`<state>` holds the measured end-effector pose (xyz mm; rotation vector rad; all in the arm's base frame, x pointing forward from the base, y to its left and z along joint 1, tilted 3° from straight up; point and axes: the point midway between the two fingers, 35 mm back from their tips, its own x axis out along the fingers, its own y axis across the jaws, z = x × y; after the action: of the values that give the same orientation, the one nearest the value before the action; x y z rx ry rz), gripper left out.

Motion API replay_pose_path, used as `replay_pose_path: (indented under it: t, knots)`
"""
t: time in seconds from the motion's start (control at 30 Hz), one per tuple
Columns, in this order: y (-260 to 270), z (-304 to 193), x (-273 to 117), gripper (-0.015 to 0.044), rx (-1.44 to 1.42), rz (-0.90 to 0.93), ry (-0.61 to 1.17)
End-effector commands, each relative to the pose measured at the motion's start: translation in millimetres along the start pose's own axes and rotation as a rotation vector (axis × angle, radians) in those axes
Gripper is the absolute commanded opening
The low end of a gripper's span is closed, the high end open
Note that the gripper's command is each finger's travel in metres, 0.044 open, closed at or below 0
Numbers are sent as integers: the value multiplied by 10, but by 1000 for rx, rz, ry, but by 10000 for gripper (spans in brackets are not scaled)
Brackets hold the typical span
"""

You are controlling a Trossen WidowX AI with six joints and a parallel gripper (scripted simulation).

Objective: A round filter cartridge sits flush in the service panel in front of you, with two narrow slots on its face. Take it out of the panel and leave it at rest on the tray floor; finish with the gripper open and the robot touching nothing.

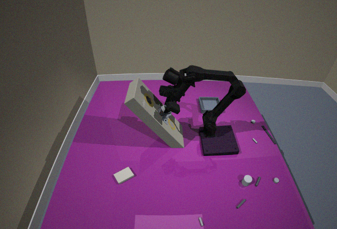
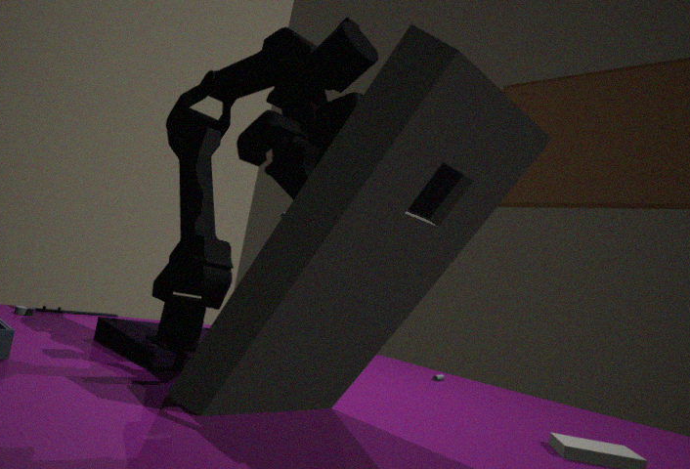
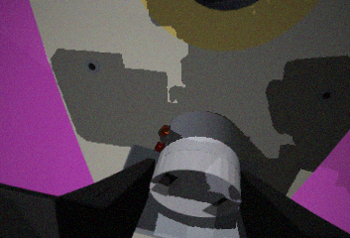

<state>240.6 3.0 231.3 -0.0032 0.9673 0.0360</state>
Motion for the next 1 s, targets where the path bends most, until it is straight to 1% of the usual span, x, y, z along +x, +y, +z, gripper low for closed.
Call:
replay_pose_path:
  t: [0.0,0.2,0.23,0.47,0.97]
  knots:
    - [0,1,-4,166,0,0,-1]
    - [0,83,-42,9,0,0,-1]
    - [0,115,-56,0,0,0,-1]
    - [0,232,-132,0,0,0,-1]
    - [-1,288,-739,0,0,0,2]
